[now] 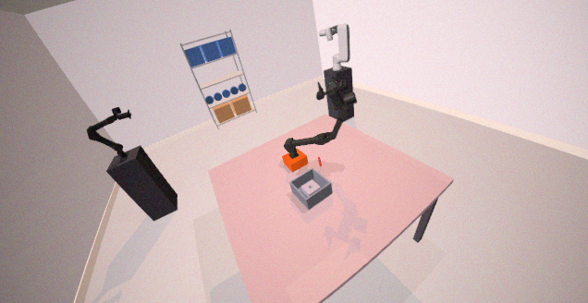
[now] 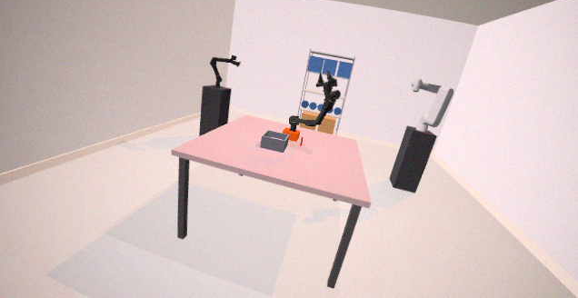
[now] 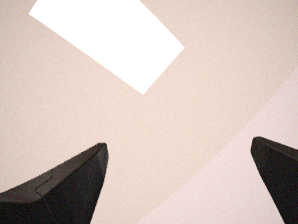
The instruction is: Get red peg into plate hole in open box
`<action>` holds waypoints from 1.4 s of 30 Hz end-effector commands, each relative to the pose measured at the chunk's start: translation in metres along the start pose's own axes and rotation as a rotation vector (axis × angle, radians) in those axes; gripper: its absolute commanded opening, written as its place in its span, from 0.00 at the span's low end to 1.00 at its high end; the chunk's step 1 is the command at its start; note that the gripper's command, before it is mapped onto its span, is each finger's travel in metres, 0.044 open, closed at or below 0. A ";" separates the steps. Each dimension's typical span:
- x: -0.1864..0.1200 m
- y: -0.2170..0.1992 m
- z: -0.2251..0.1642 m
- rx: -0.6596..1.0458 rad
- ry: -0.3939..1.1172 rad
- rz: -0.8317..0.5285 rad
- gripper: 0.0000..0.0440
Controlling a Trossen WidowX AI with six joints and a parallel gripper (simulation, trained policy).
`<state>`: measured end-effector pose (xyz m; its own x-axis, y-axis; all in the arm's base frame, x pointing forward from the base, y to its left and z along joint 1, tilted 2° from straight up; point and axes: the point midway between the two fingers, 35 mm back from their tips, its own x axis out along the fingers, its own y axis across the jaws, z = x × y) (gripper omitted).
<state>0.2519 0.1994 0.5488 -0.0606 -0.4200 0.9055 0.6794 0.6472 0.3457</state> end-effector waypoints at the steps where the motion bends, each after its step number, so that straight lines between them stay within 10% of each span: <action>1: 0.005 -0.008 0.003 0.001 -0.004 -0.027 0.94; 23: 0.069 -0.227 0.049 0.294 0.067 -0.718 1.00; 42: 0.058 -0.383 -0.004 0.400 0.503 -1.209 1.00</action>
<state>-0.0064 -0.0549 0.4845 -0.1787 -0.9816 -0.0665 0.1155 -0.0880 0.9894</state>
